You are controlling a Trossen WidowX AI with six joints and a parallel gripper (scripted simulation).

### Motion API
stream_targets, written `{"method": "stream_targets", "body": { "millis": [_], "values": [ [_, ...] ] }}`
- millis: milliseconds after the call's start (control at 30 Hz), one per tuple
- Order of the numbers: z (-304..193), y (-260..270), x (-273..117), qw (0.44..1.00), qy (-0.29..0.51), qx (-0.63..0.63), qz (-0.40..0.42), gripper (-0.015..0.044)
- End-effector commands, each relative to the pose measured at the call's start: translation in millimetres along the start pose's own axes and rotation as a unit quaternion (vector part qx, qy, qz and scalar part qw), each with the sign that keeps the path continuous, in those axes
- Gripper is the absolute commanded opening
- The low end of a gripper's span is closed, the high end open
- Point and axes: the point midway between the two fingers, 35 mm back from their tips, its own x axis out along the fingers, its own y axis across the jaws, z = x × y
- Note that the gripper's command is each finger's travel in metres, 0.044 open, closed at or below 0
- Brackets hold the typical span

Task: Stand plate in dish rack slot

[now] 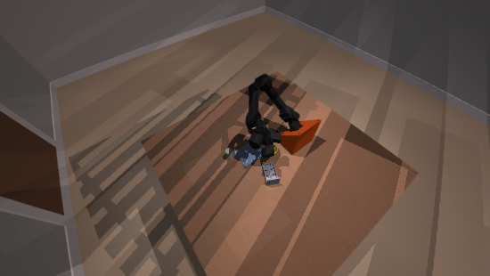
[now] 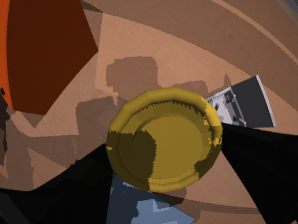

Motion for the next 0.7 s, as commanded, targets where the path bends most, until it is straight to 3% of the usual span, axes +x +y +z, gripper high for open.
{"method": "stream_targets", "body": {
  "millis": [0,667],
  "values": [
    [1,-1,11,0.999,-0.040,0.022,-0.024,0.0000],
    [-6,-7,50,0.955,-0.196,0.145,-0.167,0.0000]
  ]
}}
